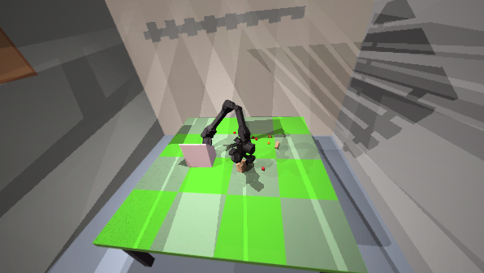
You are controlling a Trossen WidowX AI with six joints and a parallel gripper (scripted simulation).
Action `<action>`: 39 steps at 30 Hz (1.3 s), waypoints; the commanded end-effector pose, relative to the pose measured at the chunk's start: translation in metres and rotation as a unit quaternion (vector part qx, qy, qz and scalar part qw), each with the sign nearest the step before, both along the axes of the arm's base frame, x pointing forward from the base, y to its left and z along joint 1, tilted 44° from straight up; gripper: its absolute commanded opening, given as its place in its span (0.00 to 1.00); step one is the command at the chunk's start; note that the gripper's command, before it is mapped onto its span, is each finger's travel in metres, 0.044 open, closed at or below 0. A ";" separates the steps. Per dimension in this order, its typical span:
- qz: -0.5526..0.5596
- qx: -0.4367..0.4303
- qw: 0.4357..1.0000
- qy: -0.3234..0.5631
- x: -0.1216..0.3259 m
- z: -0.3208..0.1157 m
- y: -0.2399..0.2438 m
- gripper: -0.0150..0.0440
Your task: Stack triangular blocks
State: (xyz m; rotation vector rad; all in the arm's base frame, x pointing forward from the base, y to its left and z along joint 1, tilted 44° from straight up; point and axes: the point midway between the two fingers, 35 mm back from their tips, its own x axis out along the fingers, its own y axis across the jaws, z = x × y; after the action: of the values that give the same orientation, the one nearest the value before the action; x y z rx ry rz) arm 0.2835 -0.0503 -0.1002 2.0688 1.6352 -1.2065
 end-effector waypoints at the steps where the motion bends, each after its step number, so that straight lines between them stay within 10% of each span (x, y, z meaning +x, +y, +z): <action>1: 0.000 0.000 1.000 0.000 0.000 0.000 0.000 1.00; 18: 0.000 -0.002 1.000 0.001 -0.004 0.079 -0.077 1.00; 39: -0.009 -0.008 1.000 -0.007 0.000 0.074 -0.077 1.00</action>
State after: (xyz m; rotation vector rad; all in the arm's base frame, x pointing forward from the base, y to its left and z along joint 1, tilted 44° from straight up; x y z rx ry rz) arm 0.2833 -0.1271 -0.0262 2.0785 1.6030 -1.2035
